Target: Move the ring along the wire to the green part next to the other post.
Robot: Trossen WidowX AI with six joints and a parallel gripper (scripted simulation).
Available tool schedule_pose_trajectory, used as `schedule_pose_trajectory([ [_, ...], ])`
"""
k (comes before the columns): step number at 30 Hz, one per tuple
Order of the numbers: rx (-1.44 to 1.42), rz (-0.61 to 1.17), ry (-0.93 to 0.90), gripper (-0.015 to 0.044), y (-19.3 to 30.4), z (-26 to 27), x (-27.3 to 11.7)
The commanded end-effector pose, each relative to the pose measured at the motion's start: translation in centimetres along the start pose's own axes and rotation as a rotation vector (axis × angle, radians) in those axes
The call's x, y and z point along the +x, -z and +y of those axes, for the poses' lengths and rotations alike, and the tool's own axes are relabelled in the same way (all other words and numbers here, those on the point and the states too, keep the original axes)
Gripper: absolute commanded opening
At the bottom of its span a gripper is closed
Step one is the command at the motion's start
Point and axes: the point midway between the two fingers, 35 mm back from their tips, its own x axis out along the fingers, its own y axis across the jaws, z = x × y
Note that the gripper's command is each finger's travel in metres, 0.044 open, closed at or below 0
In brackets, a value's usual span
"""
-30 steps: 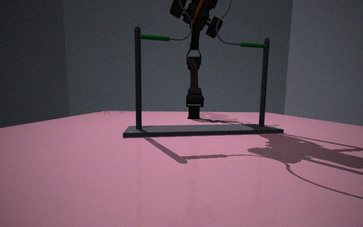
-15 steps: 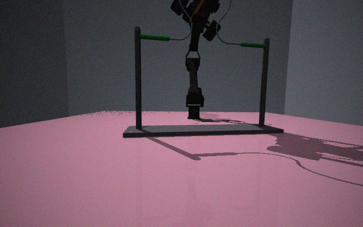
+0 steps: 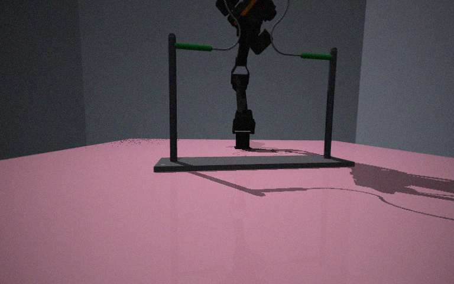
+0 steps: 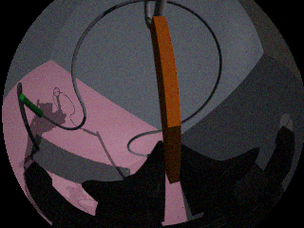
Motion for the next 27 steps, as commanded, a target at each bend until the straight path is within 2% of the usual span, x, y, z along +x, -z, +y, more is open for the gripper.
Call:
schedule_pose_trajectory([
  [1,-0.039,-0.009,0.029,-0.015,-0.01,-0.25,-0.2],
  [27,-0.322,-0.045,0.19,-0.015,-0.14,-1.24,-0.16],
])
